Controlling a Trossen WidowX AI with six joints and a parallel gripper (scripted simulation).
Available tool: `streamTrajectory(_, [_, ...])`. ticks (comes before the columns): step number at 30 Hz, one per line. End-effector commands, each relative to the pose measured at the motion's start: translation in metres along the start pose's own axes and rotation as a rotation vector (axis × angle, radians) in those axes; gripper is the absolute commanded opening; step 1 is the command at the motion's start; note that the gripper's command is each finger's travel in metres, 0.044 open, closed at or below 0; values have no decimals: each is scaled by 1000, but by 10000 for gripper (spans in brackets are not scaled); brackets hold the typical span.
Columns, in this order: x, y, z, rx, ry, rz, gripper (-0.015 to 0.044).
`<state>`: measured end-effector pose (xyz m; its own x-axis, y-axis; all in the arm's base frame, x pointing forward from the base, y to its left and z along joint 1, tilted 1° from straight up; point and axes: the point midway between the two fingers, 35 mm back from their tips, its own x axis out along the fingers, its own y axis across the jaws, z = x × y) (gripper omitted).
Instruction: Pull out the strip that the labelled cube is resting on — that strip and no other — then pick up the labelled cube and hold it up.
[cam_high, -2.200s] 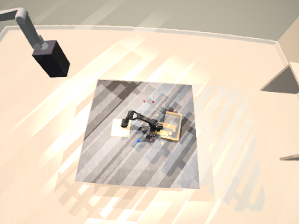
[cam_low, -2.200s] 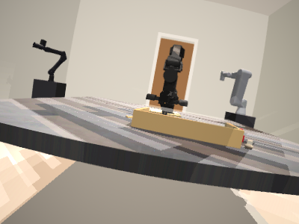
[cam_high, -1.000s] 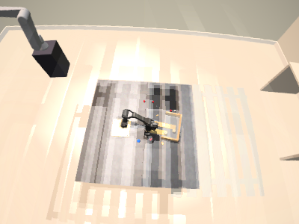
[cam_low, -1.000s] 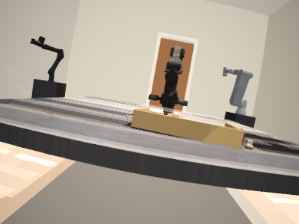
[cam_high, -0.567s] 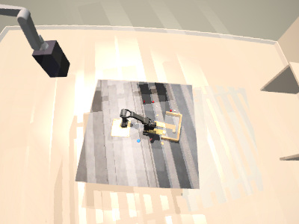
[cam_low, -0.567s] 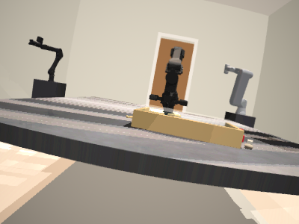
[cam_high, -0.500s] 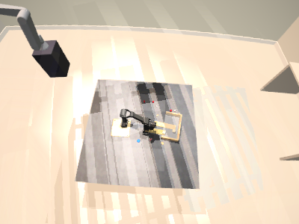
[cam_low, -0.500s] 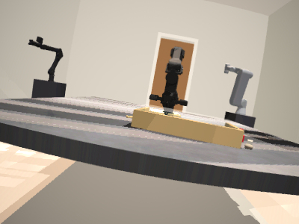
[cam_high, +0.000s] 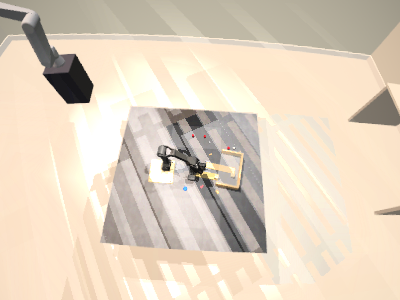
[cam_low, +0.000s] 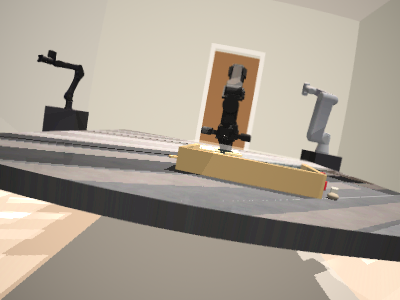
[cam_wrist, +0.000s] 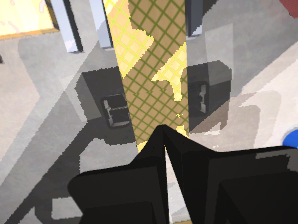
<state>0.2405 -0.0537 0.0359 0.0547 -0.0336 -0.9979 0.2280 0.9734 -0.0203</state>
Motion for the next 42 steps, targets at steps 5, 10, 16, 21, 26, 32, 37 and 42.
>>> streamTrajectory(5, [5,1,-20,1,30,1,0])
streamTrajectory(10, [5,1,-27,1,31,1,0])
streamTrajectory(16, [5,1,-37,1,32,1,0])
streamTrajectory(21, [5,2,-44,1,32,1,0])
streamTrajectory(26, [5,2,-51,1,33,1,0])
streamTrajectory(32, [5,2,-51,1,33,1,0])
streamTrajectory(37, [5,2,-51,1,33,1,0])
streamTrajectory(42, [5,2,-51,1,33,1,0])
